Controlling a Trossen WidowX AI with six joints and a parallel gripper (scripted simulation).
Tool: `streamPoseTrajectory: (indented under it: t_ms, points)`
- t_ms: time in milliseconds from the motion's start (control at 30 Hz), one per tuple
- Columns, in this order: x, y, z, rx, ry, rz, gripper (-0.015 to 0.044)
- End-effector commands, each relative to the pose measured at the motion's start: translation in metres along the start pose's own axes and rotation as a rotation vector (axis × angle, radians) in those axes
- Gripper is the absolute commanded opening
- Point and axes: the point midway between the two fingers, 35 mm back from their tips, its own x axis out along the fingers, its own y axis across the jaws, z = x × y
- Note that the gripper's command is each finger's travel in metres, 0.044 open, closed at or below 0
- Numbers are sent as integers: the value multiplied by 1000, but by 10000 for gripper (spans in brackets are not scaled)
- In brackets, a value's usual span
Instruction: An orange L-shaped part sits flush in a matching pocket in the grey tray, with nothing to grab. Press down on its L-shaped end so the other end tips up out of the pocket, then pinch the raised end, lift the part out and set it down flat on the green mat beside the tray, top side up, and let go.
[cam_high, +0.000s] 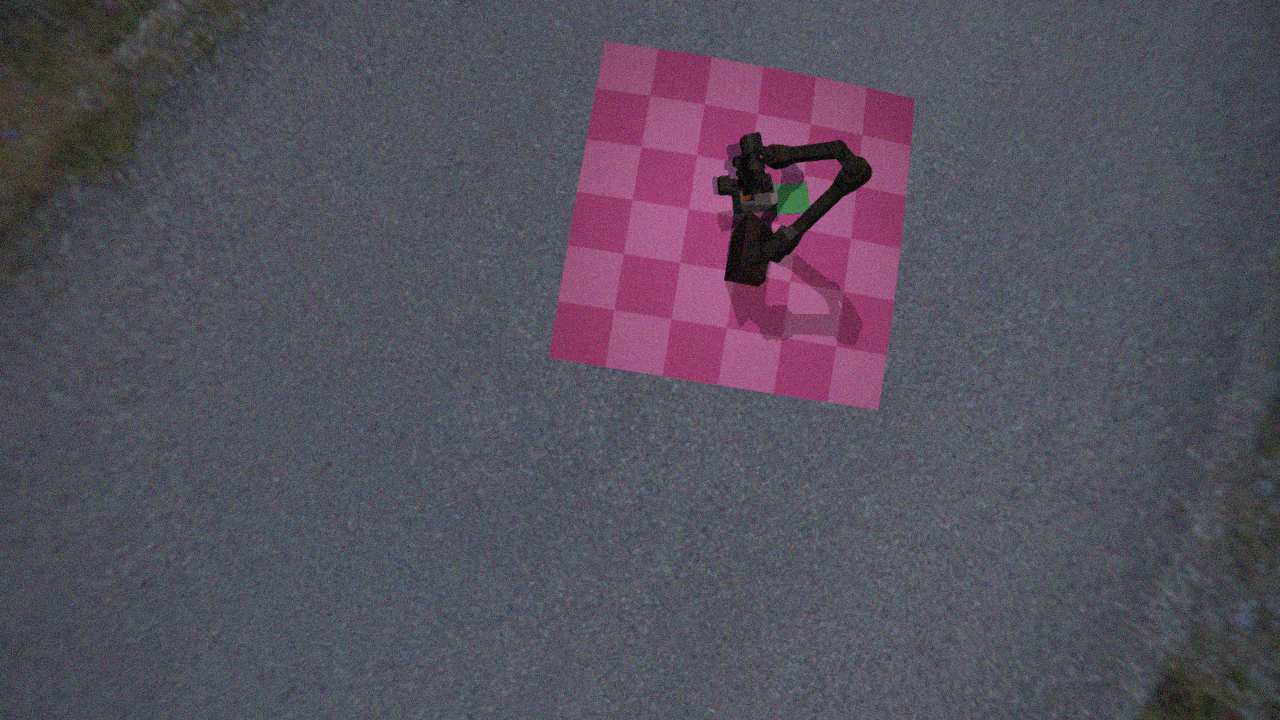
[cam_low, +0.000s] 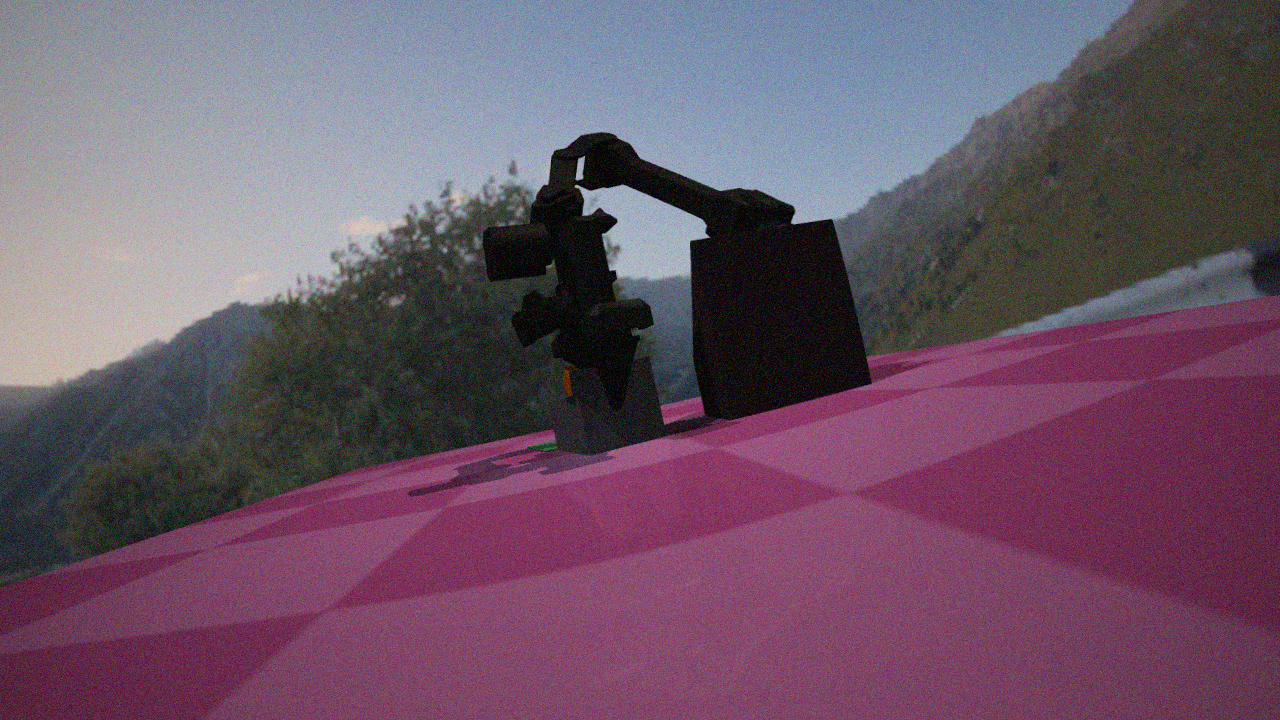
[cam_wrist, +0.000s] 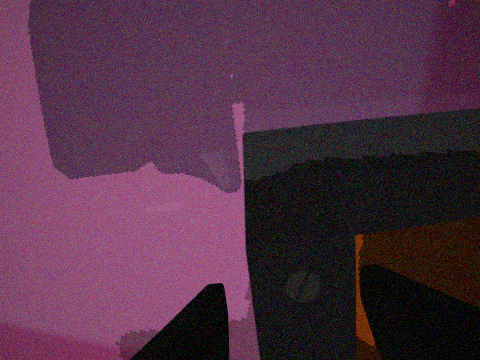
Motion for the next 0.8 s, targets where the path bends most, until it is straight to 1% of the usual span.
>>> streamPoseTrajectory:
  t_ms: [0,467,767]
  points:
    - [5,-1,-4,-8,10,-7,180]
    - [5,-1,-4,-8,10,-7,180]
    - [-1,3,-1,-7,-1,-3,180]
